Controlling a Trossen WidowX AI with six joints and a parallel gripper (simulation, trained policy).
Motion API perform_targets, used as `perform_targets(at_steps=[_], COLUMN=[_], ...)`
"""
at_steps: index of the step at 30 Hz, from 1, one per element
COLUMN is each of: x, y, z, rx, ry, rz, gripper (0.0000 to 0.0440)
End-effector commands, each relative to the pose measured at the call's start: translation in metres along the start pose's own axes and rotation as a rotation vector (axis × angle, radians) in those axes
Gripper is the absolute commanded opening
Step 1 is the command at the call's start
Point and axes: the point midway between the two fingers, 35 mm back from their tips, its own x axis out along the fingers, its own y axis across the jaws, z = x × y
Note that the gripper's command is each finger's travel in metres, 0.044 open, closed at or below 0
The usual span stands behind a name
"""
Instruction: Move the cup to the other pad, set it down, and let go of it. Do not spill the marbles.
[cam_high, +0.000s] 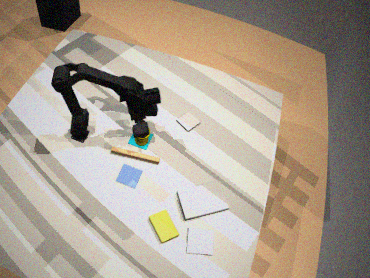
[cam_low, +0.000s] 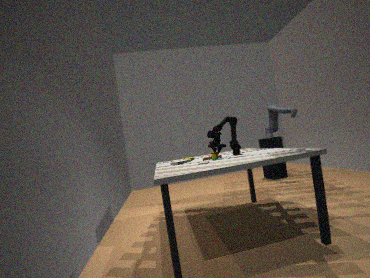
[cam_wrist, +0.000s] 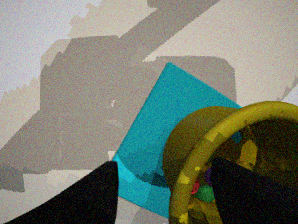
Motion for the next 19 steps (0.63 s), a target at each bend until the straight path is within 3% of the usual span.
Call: perform_targets(at_steps=[1,15,19], x=[-0.004,-0.038,-0.052], y=[0.001,0.001,-0.002], z=[-0.004,-0.001,0.003], rx=[0.006,0.034,0.041], ry=[-0.01,-0.111,-0.149], rz=[0.011,0.026,0.023], gripper=[0.0202,0.0276,0.0322])
